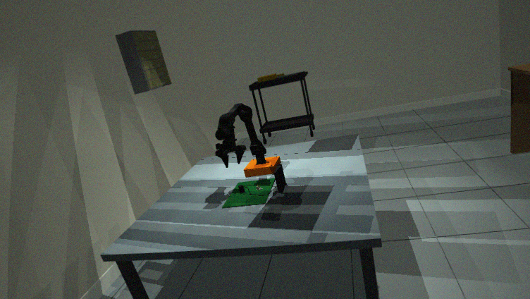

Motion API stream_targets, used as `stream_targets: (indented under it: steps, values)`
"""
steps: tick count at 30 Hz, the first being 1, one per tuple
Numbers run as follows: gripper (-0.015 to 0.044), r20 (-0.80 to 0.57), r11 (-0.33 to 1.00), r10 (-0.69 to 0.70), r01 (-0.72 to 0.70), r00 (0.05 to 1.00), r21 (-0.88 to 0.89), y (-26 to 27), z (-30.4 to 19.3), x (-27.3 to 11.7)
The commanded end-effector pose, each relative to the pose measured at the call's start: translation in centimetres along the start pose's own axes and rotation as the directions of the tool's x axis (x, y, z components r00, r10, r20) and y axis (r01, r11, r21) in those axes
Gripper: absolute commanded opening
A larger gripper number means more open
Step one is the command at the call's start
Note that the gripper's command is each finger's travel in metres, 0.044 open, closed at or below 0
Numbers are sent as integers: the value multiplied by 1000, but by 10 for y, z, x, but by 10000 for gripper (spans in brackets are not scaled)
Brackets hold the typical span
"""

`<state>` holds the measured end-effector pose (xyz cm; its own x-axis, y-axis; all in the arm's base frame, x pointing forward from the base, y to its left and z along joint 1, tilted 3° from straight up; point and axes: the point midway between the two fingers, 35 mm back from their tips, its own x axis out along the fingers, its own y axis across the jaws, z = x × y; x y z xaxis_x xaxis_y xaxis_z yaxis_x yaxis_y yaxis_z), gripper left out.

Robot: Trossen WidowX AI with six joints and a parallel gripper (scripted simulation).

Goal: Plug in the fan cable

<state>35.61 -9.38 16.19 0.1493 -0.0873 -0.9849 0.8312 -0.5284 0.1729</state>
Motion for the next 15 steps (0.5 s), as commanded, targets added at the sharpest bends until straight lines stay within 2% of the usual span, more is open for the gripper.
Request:
stream_targets:
  steps: [1,9,15]
  values:
    - [440,3,937,-201,192,980,292,-30,25,15]
    - [440,3,937,-201,192,980,292,-30,25,17]
    - [440,3,937,-201,192,980,292,-37,24,71]
